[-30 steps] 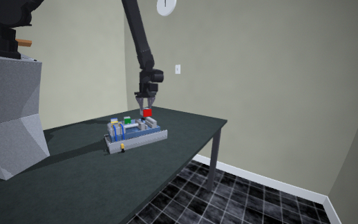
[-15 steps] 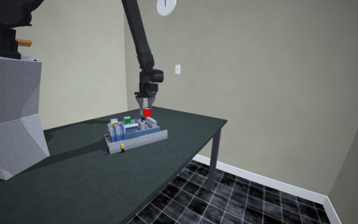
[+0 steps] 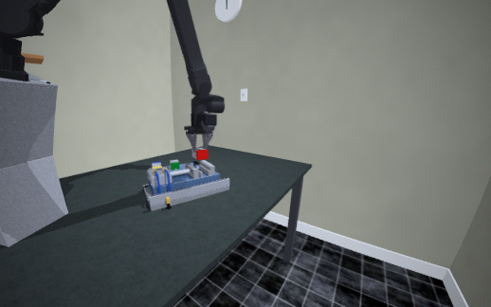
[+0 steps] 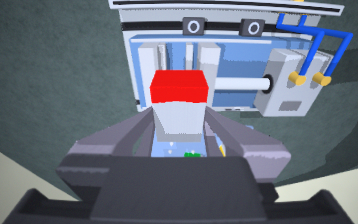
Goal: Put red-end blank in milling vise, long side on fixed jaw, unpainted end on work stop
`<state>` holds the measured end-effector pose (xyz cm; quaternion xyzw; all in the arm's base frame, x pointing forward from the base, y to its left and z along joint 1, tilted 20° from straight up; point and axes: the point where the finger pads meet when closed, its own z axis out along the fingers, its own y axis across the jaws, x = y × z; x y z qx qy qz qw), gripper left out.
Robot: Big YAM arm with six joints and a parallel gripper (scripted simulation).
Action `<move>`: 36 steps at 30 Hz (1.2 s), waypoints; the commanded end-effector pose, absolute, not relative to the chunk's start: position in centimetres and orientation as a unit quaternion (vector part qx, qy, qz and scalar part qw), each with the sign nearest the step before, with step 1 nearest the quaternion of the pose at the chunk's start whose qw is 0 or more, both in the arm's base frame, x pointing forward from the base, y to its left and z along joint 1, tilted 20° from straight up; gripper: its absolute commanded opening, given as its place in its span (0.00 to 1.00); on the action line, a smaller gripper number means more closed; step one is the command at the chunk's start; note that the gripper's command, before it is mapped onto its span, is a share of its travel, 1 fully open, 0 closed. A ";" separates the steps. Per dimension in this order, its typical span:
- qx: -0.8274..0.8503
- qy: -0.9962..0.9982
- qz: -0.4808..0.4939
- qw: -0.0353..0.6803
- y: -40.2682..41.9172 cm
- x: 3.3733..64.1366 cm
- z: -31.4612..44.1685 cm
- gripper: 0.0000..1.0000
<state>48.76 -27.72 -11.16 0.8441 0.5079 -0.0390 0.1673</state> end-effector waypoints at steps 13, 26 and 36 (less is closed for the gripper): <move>0.841 0.508 -0.028 0.183 -28.8 50.5 -10.8 0.00; 0.841 0.507 -0.024 0.189 -29.2 50.9 -10.8 0.00; 0.841 0.506 -0.023 0.192 -29.5 51.1 -11.1 0.00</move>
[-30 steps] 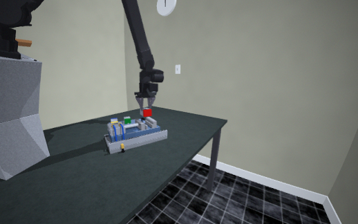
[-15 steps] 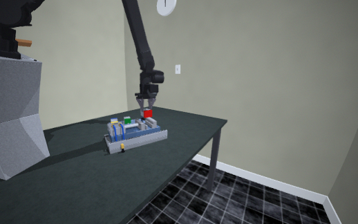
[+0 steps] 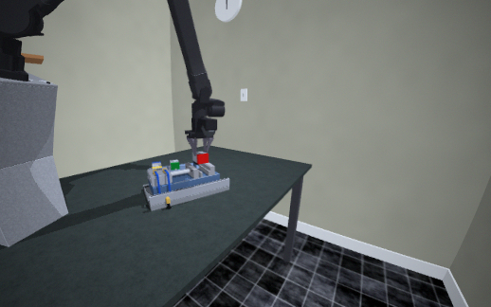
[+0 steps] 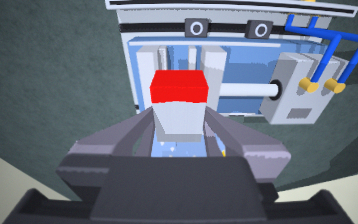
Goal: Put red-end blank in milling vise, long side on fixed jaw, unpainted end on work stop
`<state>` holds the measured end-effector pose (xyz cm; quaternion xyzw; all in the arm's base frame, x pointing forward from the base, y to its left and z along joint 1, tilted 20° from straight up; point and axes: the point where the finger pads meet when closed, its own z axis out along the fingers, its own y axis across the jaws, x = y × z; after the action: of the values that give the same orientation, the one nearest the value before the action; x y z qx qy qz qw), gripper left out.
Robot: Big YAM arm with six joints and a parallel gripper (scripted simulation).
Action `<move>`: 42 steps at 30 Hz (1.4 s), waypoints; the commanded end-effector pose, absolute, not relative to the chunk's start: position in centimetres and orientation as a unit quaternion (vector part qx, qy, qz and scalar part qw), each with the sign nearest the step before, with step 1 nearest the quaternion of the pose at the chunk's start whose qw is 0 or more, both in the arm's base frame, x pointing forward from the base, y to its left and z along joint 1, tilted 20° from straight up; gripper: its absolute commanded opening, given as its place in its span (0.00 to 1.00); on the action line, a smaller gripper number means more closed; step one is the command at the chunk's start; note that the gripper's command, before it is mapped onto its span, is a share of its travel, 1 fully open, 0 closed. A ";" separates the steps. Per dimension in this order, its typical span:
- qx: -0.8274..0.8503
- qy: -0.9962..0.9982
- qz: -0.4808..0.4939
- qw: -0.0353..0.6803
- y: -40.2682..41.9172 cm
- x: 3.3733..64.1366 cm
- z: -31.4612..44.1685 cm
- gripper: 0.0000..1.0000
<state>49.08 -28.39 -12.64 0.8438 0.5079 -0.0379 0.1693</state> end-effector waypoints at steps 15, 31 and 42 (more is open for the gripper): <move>0.841 0.507 -0.027 0.185 -29.5 50.7 -12.2 0.00; 0.841 0.506 -0.025 0.188 -29.6 50.9 -11.8 0.00; 0.841 0.506 -0.025 0.188 -29.6 50.9 -11.8 0.00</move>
<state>49.25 -28.60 -12.97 0.8437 0.5077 -0.0371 0.1707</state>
